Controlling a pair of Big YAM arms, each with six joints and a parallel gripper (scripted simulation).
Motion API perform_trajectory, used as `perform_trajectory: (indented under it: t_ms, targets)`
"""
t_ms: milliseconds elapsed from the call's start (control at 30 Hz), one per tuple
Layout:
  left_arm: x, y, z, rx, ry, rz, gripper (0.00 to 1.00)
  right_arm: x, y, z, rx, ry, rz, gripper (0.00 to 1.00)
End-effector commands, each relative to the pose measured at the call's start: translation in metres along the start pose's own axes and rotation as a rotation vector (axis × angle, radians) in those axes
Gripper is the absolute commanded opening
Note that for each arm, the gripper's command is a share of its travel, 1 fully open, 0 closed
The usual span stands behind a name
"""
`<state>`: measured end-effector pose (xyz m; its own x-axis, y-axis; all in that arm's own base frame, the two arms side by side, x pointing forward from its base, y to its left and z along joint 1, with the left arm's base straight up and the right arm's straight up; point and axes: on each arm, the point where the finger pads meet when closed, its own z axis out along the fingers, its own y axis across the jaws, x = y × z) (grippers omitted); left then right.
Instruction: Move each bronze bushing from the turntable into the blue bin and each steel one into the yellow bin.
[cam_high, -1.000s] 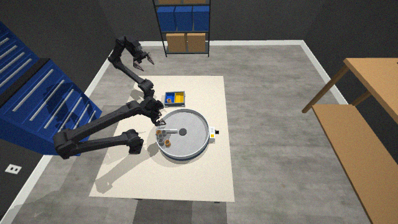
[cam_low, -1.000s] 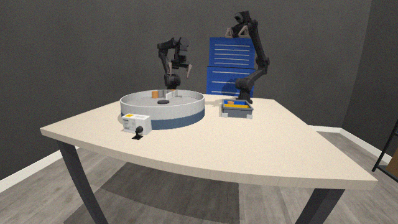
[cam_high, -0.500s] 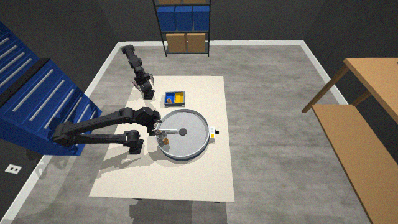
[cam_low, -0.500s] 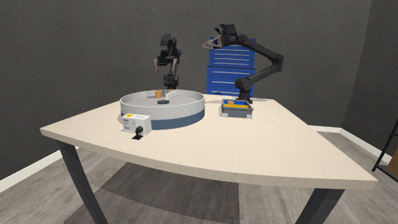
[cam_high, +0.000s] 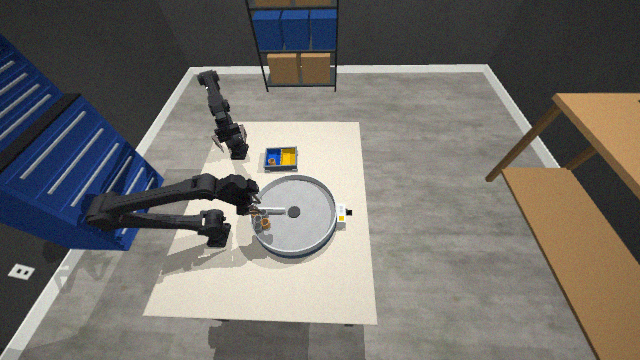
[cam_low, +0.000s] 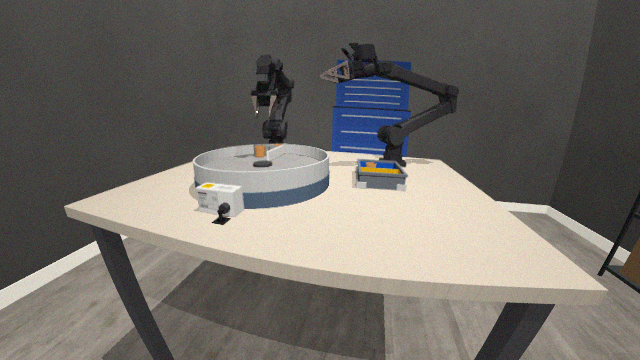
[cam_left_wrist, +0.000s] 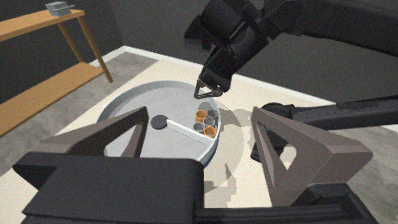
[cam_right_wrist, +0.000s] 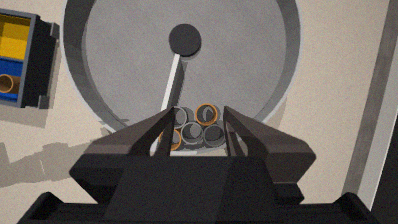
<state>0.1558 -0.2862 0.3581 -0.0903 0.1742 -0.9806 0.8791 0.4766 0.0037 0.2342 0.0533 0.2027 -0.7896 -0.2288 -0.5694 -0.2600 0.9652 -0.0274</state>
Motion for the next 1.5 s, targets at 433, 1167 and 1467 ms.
perform_trajectory:
  t_ms: [433,1167,1467]
  targets:
    - [-0.021,0.002,-0.005,-0.006,-0.047,-0.005,1.0,-0.017,-0.011,0.003,-0.103,0.087,-0.312,0.29]
    - [-0.021,0.002,-0.005,-0.006,-0.047,-0.005,1.0,-0.012,-0.008,0.016,-0.179,0.159,-0.647,0.29]
    - [-0.021,0.002,-0.005,-0.006,-0.047,-0.005,1.0,-0.005,-0.003,0.042,-0.316,0.305,-1.04,0.29]
